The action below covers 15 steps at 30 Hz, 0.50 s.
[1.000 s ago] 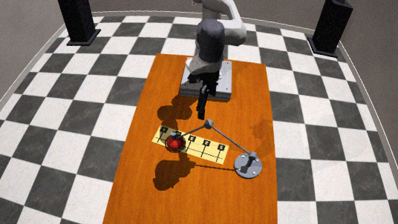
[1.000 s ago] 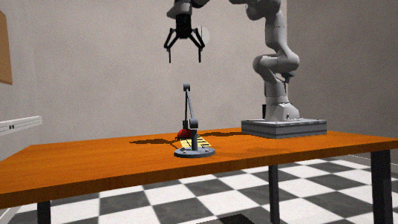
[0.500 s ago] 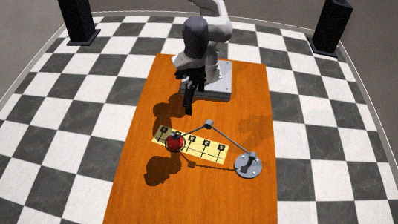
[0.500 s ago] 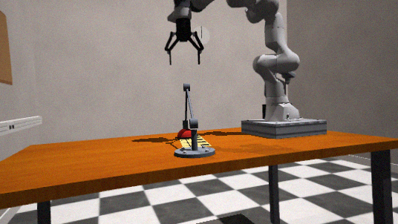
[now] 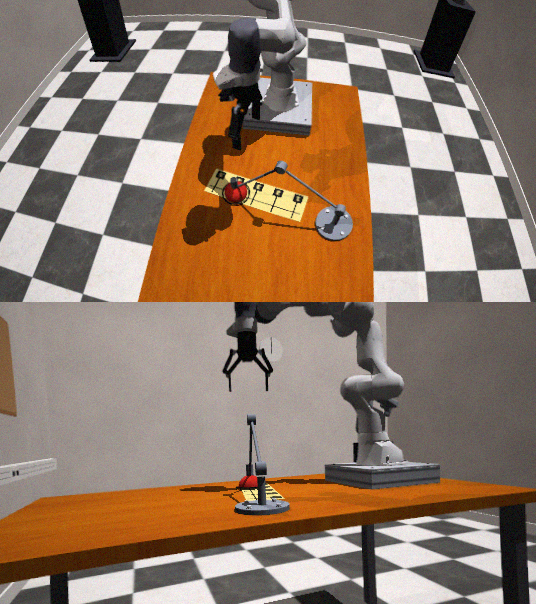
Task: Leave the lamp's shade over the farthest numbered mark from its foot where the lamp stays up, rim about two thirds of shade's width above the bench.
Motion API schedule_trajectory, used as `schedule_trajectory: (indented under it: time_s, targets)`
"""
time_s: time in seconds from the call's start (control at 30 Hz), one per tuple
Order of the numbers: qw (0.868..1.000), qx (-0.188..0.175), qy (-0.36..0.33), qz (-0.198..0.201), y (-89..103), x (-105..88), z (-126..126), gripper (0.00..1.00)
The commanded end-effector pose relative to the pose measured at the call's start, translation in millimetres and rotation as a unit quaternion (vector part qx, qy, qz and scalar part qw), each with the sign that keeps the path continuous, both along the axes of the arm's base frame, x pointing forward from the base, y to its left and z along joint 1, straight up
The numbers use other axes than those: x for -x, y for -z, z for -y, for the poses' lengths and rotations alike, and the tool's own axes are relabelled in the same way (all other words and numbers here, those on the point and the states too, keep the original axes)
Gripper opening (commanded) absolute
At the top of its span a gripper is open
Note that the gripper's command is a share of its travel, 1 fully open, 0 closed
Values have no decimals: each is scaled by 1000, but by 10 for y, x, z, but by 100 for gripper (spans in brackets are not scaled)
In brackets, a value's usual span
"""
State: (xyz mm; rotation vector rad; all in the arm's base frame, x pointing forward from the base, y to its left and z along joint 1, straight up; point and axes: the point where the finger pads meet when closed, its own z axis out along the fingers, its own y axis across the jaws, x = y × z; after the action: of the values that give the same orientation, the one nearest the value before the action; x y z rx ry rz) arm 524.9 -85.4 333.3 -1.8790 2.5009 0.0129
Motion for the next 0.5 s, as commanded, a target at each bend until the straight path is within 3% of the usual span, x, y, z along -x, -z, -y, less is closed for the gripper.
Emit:
schedule_trajectory:
  time_s: [0.0, 0.47]
  targets:
    - [1000, 2, -8, -1, 2, 59, 166, 100]
    - [1000, 0, 1, 0, -16, 60, 371, 100]
